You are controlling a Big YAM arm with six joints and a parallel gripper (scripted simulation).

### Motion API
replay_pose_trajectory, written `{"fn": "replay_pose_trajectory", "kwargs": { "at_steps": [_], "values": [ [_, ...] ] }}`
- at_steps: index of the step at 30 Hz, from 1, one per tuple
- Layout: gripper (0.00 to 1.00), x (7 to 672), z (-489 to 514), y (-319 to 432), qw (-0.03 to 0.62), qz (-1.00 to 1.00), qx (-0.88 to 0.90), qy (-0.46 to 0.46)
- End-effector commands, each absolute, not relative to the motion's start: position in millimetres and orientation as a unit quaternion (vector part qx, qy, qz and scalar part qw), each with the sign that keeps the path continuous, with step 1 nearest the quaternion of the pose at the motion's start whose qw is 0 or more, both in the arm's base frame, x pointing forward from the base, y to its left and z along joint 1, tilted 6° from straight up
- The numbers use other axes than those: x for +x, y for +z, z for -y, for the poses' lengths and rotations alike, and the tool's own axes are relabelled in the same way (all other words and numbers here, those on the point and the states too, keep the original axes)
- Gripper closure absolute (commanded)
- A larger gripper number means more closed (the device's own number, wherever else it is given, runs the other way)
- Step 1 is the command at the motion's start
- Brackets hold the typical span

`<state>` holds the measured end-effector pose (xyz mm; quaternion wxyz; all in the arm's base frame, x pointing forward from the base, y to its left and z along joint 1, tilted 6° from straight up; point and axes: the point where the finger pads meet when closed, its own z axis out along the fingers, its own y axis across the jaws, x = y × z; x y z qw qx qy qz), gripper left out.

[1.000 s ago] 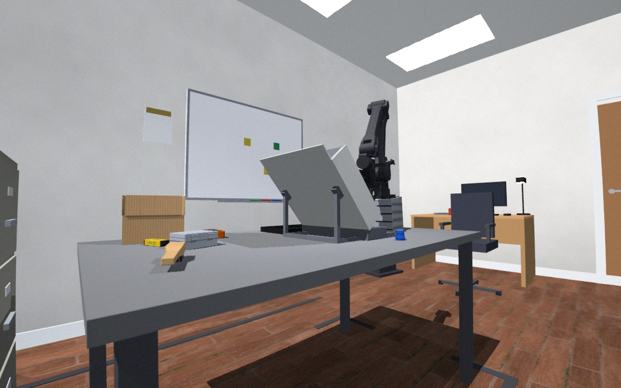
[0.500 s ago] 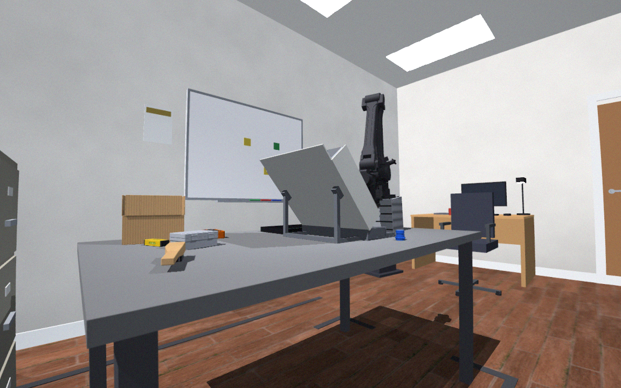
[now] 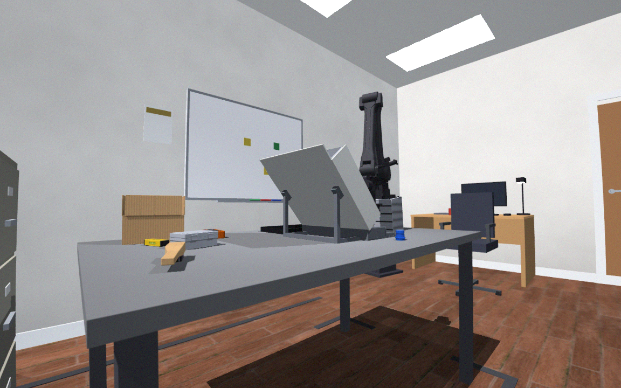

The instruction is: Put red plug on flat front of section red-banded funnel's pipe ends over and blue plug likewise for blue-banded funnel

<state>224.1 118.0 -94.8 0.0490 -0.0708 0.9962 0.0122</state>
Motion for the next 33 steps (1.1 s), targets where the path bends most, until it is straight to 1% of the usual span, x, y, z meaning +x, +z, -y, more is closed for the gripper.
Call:
{"fn": "replay_pose_trajectory", "kwargs": {
  "at_steps": [1, 33],
  "values": [
    [1.00, 230, -118, -94, 0.055, -0.996, -0.071, 0.014],
    [1.00, 231, -116, -115, 0.056, -0.996, -0.071, 0.014]
  ]
}}
